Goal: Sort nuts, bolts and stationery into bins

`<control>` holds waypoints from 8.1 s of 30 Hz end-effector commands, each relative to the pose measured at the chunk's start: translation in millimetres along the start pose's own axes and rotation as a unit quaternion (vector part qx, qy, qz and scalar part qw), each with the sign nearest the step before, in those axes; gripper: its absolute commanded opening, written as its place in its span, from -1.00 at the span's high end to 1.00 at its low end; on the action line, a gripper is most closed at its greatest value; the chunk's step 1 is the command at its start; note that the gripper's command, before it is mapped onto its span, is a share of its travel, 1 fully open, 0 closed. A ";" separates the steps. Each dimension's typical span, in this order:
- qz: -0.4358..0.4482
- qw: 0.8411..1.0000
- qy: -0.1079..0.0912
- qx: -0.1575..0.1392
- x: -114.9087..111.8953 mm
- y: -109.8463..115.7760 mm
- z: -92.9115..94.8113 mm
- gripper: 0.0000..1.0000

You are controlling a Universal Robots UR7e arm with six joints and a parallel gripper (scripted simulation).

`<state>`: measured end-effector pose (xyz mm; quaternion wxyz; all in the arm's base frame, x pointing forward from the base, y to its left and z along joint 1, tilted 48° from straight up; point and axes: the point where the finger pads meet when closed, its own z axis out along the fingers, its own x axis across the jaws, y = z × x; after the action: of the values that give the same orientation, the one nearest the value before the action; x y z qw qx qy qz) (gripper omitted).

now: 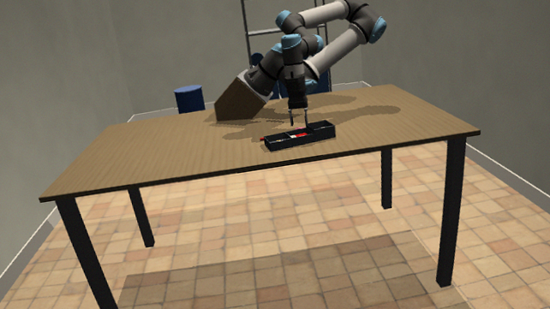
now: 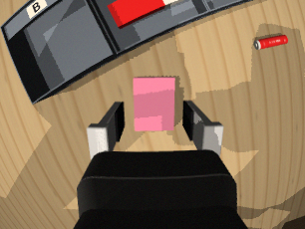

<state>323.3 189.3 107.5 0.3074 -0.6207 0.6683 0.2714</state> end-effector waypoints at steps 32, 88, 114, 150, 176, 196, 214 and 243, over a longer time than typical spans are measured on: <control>0.001 1.000 0.003 0.001 0.9 -3.2 26.0 -1.00; 0.001 1.000 0.003 0.001 0.7 -3.5 -3.9 -0.40; 0.001 1.000 0.003 0.001 0.5 -3.4 -34.0 -0.40; -0.222 0.975 0.003 0.000 -6.4 -107.7 -40.5 -0.40; -0.222 0.975 0.003 0.000 -6.1 -99.8 -40.5 -0.40; -0.222 0.975 0.003 0.000 -6.0 -99.2 -28.6 -0.40; -0.222 0.975 0.003 0.000 -5.8 -99.5 -2.2 -0.40; -0.222 0.975 0.003 0.000 -5.9 -100.0 -2.2 -0.74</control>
<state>422.7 183.6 115.0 0.3576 -0.7545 0.5147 0.1947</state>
